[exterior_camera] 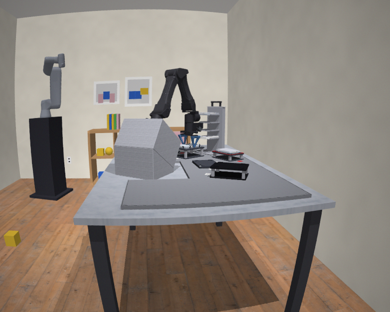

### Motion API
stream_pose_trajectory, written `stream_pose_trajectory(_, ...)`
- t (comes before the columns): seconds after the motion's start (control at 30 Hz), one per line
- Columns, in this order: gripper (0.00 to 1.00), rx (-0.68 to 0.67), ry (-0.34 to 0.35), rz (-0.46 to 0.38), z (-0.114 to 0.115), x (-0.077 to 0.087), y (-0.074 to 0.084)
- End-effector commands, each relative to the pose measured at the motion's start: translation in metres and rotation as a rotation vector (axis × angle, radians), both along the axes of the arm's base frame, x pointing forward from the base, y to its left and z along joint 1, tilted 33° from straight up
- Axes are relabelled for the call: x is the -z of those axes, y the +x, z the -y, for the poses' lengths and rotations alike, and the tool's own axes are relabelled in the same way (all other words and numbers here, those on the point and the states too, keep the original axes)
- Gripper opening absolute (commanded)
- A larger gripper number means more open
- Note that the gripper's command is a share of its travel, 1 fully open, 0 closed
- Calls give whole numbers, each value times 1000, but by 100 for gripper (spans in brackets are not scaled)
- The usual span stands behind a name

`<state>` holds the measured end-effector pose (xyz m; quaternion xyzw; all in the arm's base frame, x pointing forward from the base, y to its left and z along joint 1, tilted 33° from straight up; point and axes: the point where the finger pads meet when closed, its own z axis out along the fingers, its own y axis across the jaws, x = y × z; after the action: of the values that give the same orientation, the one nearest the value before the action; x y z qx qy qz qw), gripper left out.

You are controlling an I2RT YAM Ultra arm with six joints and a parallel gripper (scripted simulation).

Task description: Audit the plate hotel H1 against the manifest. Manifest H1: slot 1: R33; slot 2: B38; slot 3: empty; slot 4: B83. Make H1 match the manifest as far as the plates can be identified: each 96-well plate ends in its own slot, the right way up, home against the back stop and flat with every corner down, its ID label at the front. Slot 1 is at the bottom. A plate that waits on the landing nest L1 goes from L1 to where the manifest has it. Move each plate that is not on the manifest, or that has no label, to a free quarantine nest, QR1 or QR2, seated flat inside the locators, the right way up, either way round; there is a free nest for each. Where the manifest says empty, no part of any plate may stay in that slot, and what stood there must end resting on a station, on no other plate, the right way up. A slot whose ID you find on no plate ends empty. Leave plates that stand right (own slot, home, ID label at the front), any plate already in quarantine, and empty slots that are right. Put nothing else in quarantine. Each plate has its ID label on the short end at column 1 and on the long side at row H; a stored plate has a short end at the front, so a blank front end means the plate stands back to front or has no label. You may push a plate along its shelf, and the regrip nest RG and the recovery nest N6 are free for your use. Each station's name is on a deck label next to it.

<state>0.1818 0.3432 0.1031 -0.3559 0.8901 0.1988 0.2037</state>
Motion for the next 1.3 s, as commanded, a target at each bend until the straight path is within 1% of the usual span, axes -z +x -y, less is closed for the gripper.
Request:
stream_pose_trajectory(0.0, 100, 1, 12, 9, -2, -4, 1)
stream_pose_trajectory(0.03, 100, 1, 12, 9, -2, -4, 1)
stream_pose_trajectory(0.07, 100, 2, 32, 24, -3, -20, 1)
stream_pose_trajectory(0.3, 100, 8, 34, 26, 11, -39, 0)
stream_pose_trajectory(0.43, 100, 6, 35, 24, 18, -50, -4)
stream_pose_trajectory(0.5, 100, 6, 35, 24, 18, -50, -4)
stream_pose_trajectory(0.8, 100, 4, 36, 22, 33, -74, -12)
stream_pose_trajectory(0.87, 100, 5, 36, 22, 33, -74, -12)
stream_pose_trajectory(0.9, 100, 1, 12, 9, 33, -62, -15)
stream_pose_trajectory(0.97, 100, 1, 12, 9, 33, -62, -15)
stream_pose_trajectory(1.0, 100, 4, 15, 10, 40, -66, -17)
stream_pose_trajectory(1.07, 100, 4, 15, 10, 40, -66, -17)
stream_pose_trajectory(1.1, 100, 5, 36, 22, 38, -77, -15)
stream_pose_trajectory(1.27, 100, 4, 36, 22, 45, -88, -18)
